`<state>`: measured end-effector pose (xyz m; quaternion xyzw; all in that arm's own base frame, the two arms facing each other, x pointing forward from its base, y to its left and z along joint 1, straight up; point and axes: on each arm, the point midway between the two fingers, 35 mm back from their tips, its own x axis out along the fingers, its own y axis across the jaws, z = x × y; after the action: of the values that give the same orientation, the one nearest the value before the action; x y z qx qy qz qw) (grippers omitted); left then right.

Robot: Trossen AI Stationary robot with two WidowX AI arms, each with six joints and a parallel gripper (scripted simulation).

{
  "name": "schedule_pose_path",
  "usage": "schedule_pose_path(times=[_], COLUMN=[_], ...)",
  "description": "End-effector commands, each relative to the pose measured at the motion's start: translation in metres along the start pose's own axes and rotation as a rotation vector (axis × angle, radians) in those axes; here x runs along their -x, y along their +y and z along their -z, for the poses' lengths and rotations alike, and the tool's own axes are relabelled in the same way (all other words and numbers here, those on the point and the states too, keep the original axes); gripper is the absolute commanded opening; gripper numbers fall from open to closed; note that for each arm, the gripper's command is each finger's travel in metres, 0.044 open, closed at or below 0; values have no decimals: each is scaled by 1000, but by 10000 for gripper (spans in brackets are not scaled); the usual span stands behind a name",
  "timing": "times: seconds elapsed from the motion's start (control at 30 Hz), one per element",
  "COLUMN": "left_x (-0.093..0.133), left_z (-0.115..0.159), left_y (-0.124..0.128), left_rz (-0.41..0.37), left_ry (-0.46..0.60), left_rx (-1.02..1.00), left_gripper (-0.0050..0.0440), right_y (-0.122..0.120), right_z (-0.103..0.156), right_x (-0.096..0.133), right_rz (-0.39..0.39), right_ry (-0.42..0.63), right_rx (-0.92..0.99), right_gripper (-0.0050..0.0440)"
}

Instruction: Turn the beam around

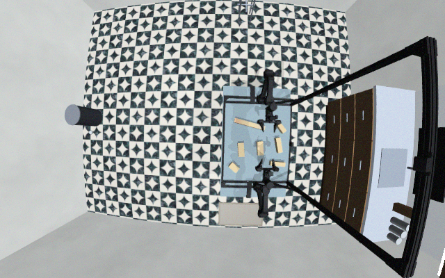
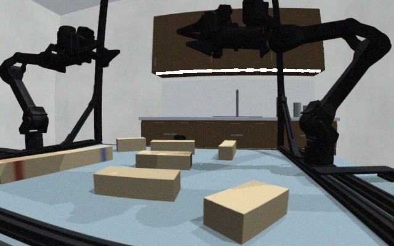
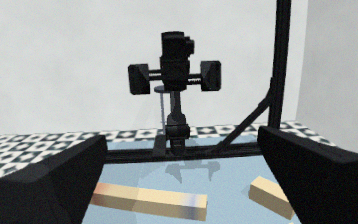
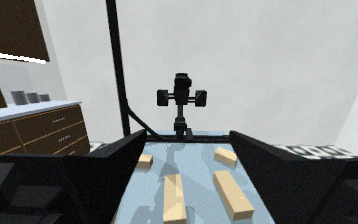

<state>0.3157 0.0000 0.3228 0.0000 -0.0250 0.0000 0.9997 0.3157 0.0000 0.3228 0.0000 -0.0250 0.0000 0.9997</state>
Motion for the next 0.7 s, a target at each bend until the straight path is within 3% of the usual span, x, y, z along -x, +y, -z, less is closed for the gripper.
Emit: schedule_pose_path(times=[0.0, 0.53, 0.67], left_x=[0, 0, -2], left_z=[0, 0, 16], left_y=[0, 0, 0], left_rz=[0, 0, 0], left_ry=[0, 0, 86], left_rx=[0, 0, 6], left_gripper=[440, 440, 440], right_y=[0, 0, -9], right_z=[0, 0, 16], right_x=[0, 0, -8], right_rz=[0, 0, 24], right_ry=[0, 0, 87], right_rx=[0, 0, 100], right_gripper=[440, 440, 440])
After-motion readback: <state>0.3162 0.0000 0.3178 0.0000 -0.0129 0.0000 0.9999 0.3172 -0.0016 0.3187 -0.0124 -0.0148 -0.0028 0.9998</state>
